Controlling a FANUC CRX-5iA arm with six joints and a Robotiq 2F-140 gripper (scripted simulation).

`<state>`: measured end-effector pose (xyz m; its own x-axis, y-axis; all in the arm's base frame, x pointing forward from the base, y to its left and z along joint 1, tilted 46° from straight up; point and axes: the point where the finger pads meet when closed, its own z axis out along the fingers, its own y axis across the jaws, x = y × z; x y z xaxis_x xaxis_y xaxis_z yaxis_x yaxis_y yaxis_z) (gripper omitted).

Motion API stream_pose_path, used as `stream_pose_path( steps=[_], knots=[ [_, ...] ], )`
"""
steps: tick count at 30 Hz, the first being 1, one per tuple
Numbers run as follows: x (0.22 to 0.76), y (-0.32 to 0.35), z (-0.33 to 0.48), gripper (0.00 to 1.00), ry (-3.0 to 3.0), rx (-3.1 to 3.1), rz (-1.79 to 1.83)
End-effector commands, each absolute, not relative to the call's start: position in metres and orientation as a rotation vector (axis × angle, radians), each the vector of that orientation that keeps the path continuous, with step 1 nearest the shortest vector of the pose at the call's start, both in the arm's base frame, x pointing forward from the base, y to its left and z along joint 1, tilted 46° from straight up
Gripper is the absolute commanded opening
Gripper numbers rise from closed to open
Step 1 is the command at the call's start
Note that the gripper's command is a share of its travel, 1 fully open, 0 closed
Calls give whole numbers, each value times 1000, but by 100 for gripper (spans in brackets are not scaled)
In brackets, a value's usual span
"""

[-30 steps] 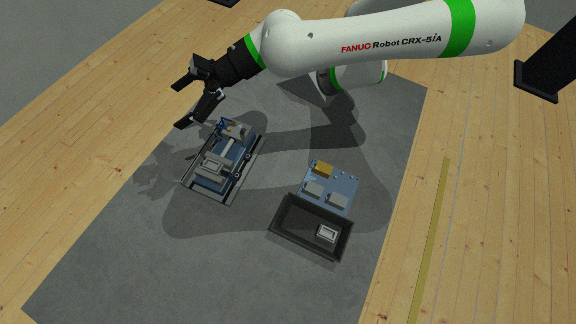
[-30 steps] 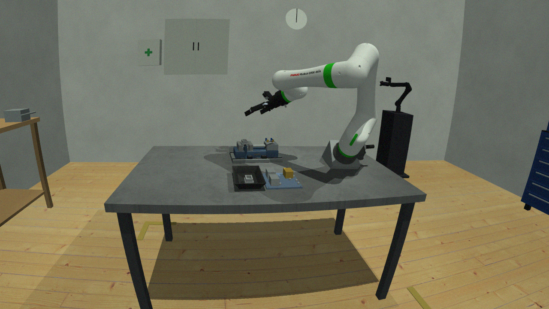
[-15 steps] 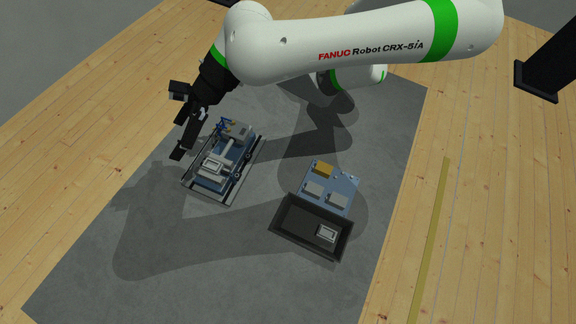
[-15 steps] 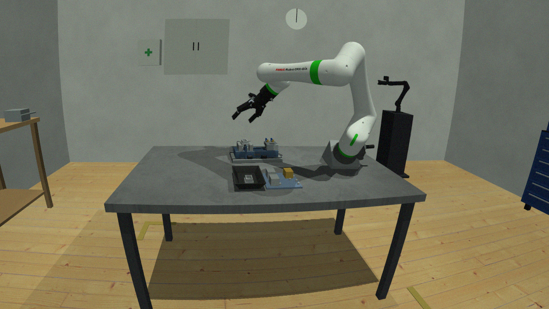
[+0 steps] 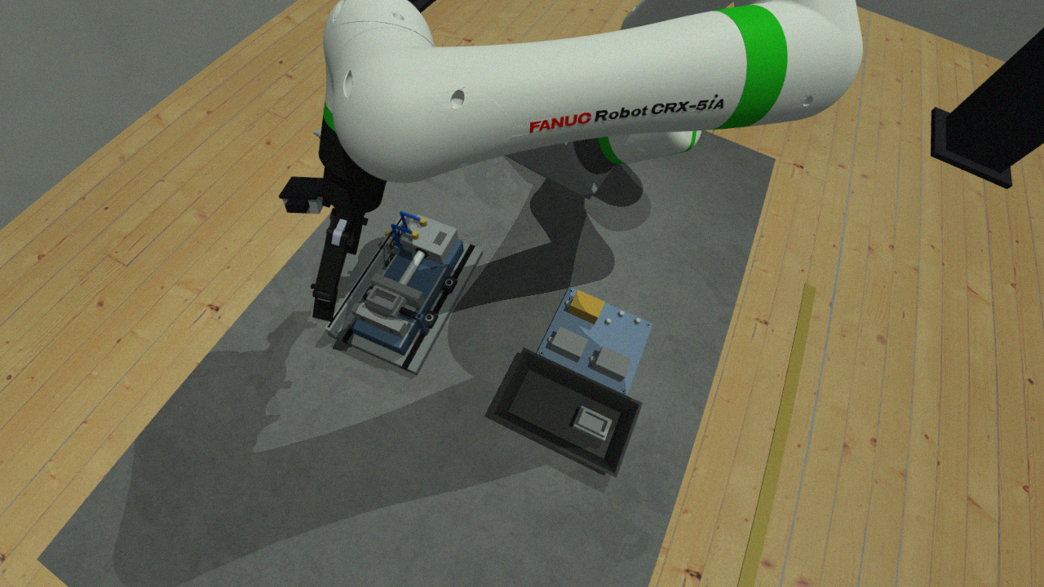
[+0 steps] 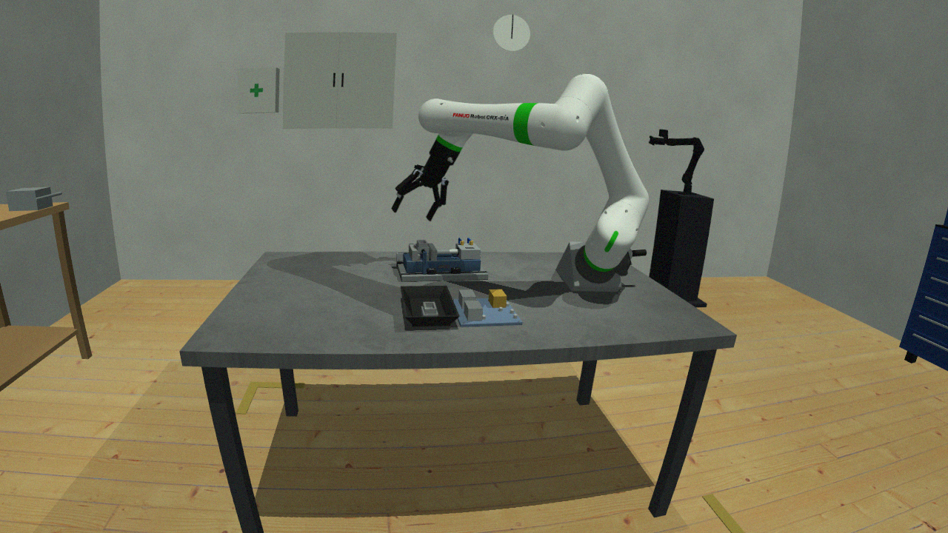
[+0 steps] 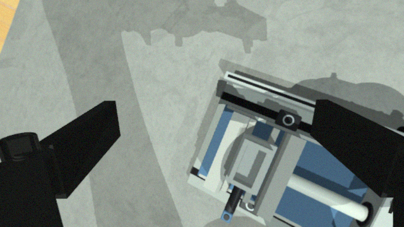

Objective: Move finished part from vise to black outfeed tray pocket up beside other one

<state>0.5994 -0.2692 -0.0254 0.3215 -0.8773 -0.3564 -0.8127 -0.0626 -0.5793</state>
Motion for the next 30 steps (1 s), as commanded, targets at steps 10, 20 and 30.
stream_pose_path(
  steps=[10, 20, 30],
  knots=[
    [589, -250, -12, 100, 1563, -1803, 289],
    [563, -245, 1, 100, 1665, -1764, 608],
    [563, -245, 1, 10, 1665, -1764, 608]
  ],
)
